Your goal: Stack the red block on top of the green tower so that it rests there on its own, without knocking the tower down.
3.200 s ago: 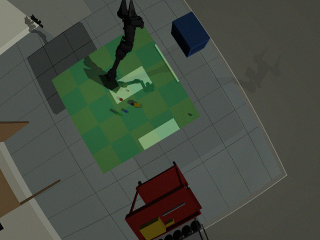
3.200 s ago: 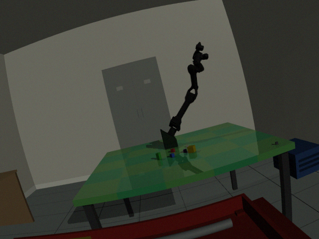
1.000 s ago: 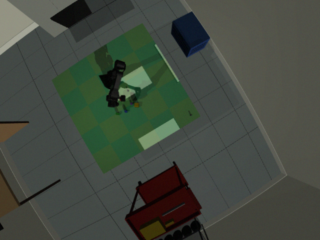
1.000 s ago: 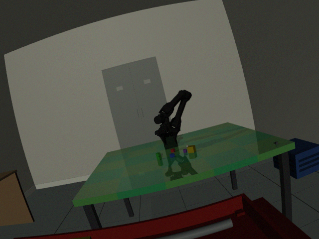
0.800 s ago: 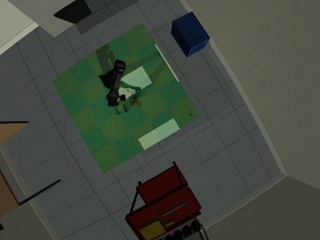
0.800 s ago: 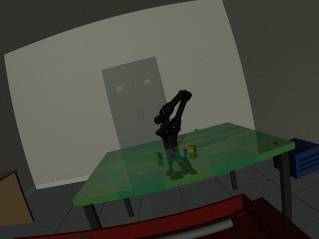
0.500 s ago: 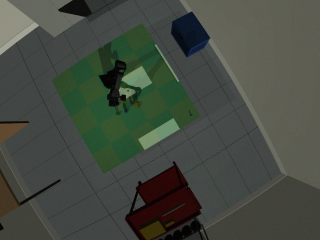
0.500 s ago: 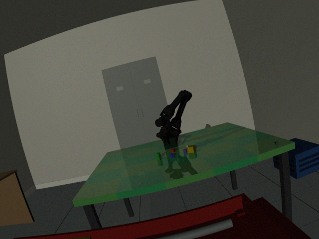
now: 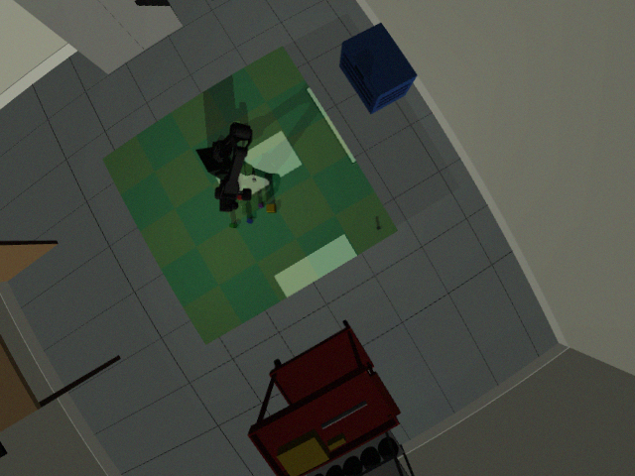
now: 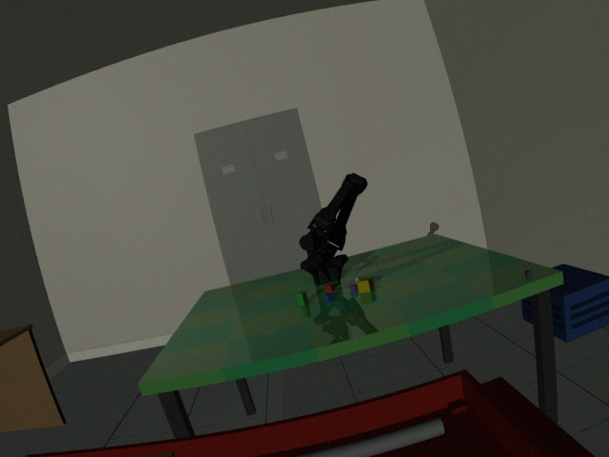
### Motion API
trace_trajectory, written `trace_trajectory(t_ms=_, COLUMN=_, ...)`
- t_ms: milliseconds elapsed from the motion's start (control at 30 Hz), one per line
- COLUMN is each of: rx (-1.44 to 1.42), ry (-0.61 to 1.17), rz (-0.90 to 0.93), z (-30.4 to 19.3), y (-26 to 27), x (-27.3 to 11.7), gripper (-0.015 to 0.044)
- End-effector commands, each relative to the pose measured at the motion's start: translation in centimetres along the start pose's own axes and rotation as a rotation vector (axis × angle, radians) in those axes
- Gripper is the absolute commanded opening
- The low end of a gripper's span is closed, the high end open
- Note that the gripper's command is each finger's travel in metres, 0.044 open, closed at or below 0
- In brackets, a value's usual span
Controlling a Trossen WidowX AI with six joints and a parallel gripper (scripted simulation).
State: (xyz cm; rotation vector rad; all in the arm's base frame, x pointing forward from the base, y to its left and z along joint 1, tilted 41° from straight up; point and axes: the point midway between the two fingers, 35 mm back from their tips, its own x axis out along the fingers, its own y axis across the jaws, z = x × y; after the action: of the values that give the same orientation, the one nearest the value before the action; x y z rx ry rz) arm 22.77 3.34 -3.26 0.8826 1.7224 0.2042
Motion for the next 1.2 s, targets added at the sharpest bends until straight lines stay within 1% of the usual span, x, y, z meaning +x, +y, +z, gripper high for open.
trace_trajectory(t_ms=0, rx=0.007, ry=0.0, rz=0.006, z=0.0, y=0.1, x=0.7, gripper=0.044)
trace_trajectory(t_ms=367, rx=0.006, ry=0.001, rz=0.007, z=-0.1, y=0.1, x=2.3, gripper=0.044)
trace_trajectory(t_ms=833, rx=0.006, ry=0.001, rz=0.007, z=-0.1, y=0.1, x=2.3, gripper=0.044)
trace_trajectory(t_ms=1167, rx=0.006, ry=0.001, rz=0.007, z=-0.1, y=0.1, x=2.3, gripper=0.0177)
